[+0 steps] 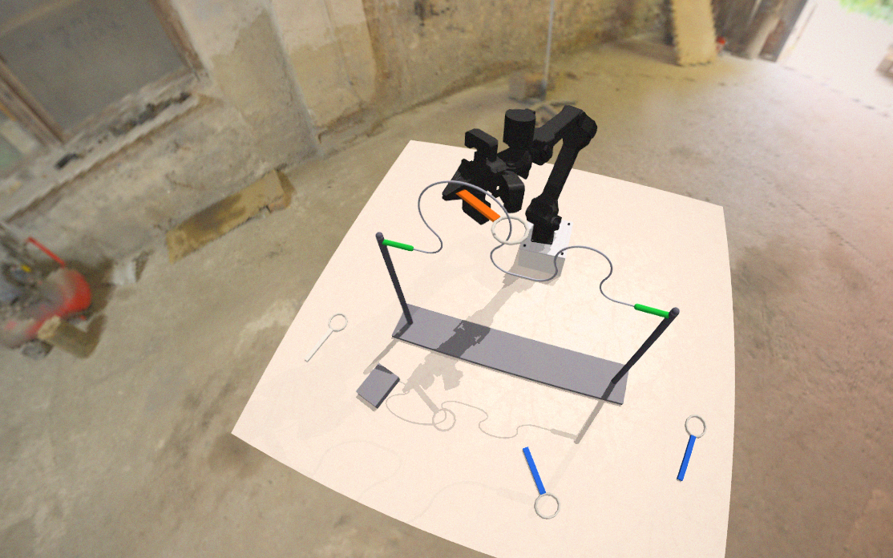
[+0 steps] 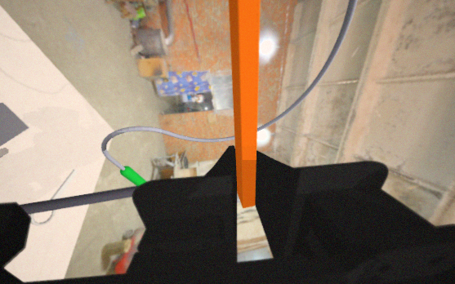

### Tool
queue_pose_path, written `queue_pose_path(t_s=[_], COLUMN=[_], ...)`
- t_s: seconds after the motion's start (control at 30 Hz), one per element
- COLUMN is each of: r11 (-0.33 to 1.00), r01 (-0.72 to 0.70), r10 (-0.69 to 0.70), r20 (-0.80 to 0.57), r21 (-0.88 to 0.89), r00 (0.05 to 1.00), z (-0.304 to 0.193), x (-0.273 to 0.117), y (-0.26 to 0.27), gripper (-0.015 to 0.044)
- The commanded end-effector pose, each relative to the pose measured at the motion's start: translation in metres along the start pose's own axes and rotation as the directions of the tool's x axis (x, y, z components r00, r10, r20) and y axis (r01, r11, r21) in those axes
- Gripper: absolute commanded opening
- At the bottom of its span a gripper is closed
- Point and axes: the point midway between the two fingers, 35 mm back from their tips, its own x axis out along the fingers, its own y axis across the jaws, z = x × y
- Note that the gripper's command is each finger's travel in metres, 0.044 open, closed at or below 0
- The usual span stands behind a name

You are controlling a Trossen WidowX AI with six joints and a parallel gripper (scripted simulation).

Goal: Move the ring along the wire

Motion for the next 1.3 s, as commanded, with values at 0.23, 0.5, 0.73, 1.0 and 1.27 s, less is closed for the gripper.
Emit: queue_pose_path(t_s=[0.23, 0.5, 0.73, 1.0, 1.27], r11=[0.99, 0.971, 0.947, 0.911, 0.872], r01=[0.072, 0.121, 0.164, 0.212, 0.254], r10=[-0.07, -0.115, -0.154, -0.195, -0.229], r20=[0.022, 0.04, 0.059, 0.084, 0.108], r21=[-0.122, -0.206, -0.277, -0.354, -0.42], r00=[0.997, 0.992, 0.986, 0.977, 0.967], z=[0.0, 0.001, 0.002, 0.003, 0.003], x=[-0.001, -0.001, -0.001, -0.001, -0.001], y=[-0.004, -0.007, -0.01, -0.013, -0.015], gripper=[-0.015, -0.015, -0.015, -0.015, -0.015])
